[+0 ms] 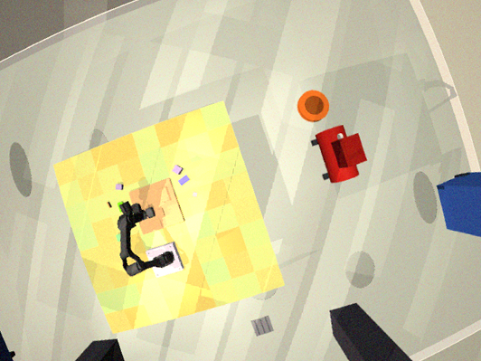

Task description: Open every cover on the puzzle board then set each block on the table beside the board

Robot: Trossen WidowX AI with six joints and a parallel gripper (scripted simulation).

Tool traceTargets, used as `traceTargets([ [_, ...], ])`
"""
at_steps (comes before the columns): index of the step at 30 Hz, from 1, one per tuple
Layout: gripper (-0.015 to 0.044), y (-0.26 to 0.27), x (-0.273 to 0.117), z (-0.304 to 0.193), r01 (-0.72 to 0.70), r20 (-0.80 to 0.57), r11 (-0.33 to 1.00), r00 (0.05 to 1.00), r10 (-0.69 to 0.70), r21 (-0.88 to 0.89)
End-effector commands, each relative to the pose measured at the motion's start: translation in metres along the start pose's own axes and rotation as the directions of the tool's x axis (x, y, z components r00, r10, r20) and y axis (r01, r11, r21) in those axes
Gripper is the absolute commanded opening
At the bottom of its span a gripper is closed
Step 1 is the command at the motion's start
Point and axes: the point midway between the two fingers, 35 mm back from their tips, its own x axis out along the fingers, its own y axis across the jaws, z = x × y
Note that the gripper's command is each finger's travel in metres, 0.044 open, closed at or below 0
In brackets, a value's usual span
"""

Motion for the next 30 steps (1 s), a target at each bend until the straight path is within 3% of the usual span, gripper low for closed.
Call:
traceTargets([
  [1,0.0,0.001,0.006,-0.001,-0.003,-0.003,1.0,1.0,0.003,0.004],
  [30,0.0,0.001,0.02,0.008,-0.003,-0.003,1.0,1.0,0.003,0.004],
])
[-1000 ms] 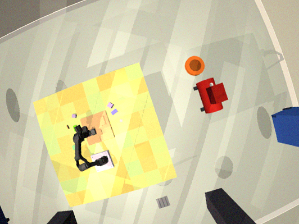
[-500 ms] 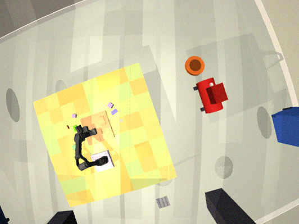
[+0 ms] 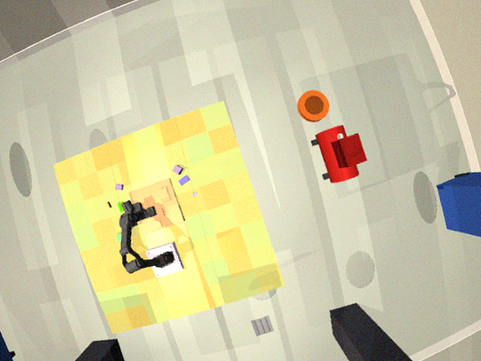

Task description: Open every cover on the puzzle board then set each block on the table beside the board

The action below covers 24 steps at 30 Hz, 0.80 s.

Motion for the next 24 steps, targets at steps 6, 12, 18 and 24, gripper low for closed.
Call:
traceTargets([
  [6,0.0,0.001,-0.002,0.011,-0.004,0.003,1.0,1.0,0.004,0.003],
  [12,0.0,0.001,-0.002,0.017,-0.004,0.003,1.0,1.0,0.004,0.003],
  [18,0.0,0.001,-0.003,0.023,-0.004,0.004,1.0,1.0,0.004,0.003],
  [24,0.0,0.001,-0.003,0.029,-0.004,0.004,1.0,1.0,0.004,0.003],
])
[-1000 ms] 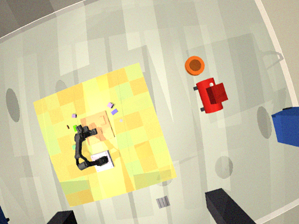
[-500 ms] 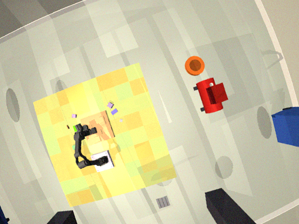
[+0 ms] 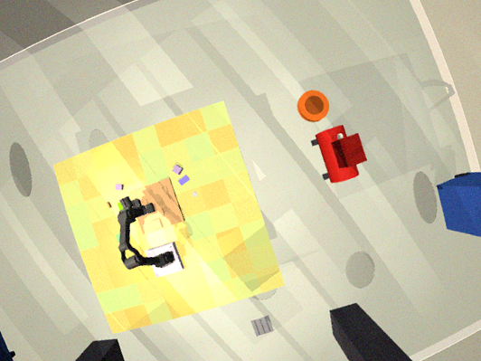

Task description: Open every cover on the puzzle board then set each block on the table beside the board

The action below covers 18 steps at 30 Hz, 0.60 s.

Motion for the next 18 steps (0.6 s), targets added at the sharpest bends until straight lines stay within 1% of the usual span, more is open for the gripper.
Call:
traceTargets([
  [1,0.0,0.001,-0.002,0.007,-0.004,0.007,1.0,1.0,0.004,-0.005],
  [18,0.0,0.001,-0.002,0.024,-0.004,0.008,1.0,1.0,0.004,-0.005],
])
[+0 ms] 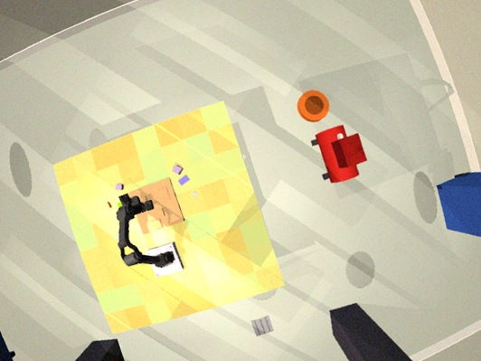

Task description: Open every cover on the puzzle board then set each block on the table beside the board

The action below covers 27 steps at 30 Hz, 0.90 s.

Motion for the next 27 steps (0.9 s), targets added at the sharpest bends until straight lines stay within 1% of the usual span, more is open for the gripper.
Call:
traceTargets([
  [1,0.0,0.001,-0.002,0.007,-0.003,0.007,1.0,1.0,0.003,-0.005],
  [27,0.0,0.0,-0.001,0.032,-0.003,0.009,1.0,1.0,0.003,-0.005],
])
